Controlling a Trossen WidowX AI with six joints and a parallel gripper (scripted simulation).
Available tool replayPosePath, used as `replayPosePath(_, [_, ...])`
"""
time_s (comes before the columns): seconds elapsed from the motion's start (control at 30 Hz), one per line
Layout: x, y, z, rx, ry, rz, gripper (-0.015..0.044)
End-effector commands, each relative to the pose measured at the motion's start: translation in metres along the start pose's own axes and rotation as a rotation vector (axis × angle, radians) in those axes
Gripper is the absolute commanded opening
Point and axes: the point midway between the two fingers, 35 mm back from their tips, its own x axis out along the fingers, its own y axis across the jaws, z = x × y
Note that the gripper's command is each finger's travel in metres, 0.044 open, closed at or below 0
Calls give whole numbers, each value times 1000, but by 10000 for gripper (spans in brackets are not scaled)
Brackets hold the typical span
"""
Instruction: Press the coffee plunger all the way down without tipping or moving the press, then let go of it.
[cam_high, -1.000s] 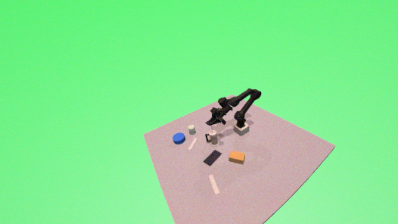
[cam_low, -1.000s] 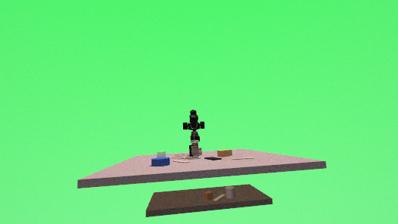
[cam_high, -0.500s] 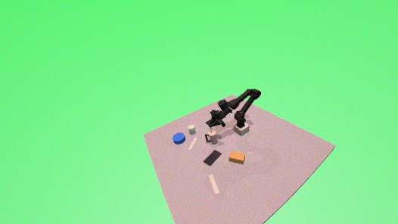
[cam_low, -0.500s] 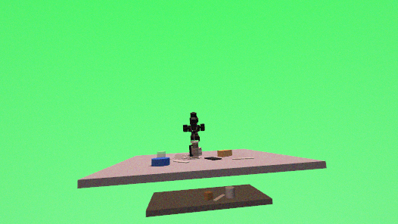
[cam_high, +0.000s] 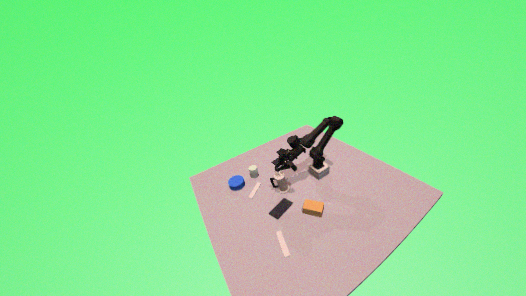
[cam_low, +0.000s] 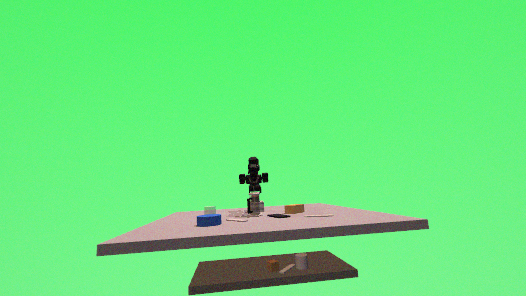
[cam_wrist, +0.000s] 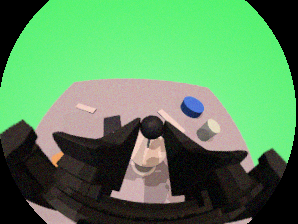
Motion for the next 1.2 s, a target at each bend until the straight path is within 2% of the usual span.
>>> replayPosePath(0.0, [9, 0, -29, -6, 80, 1, 113])
replayPosePath(1.17, [22, 0, -20, -6, 79, 1, 113])
